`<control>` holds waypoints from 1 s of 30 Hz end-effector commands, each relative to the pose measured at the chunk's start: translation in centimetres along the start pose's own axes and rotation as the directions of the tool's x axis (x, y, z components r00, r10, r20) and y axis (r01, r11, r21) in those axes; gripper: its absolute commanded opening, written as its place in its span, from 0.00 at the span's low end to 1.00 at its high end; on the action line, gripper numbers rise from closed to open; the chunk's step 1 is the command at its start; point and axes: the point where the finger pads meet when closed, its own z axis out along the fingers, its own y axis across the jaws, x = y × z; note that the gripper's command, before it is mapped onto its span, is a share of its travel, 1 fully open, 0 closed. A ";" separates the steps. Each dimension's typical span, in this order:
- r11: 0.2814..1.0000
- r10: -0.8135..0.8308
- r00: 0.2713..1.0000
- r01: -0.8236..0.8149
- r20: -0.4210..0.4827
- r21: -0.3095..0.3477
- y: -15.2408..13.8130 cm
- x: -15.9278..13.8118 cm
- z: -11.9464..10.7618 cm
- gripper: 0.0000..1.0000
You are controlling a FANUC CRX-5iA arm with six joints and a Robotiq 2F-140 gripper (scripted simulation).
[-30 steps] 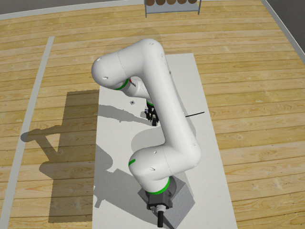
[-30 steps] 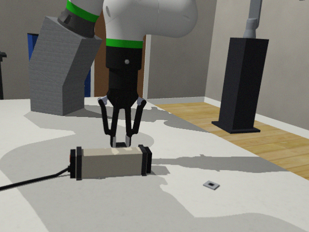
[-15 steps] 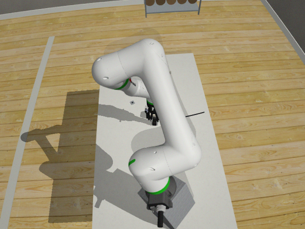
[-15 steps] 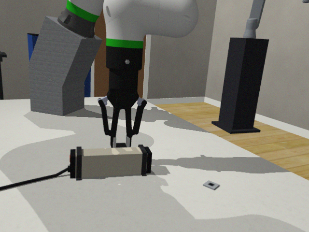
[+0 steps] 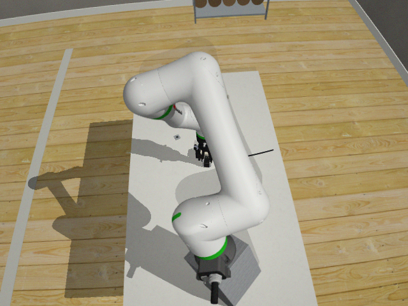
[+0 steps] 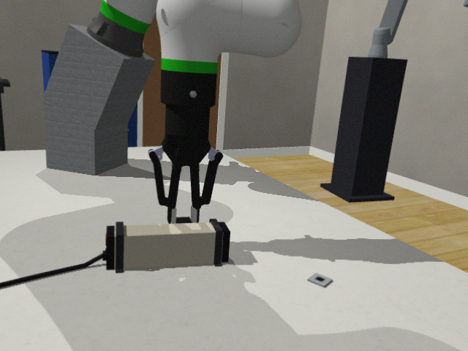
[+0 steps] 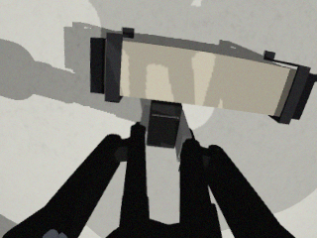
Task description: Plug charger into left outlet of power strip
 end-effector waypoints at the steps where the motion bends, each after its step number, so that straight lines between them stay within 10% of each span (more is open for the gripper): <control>1: 1.000 -0.001 1.000 0.001 -0.004 0.000 0.0 0.3 -0.1 0.10; 30: 1.000 -0.001 1.000 0.001 -0.004 0.000 0.0 0.9 -0.1 0.10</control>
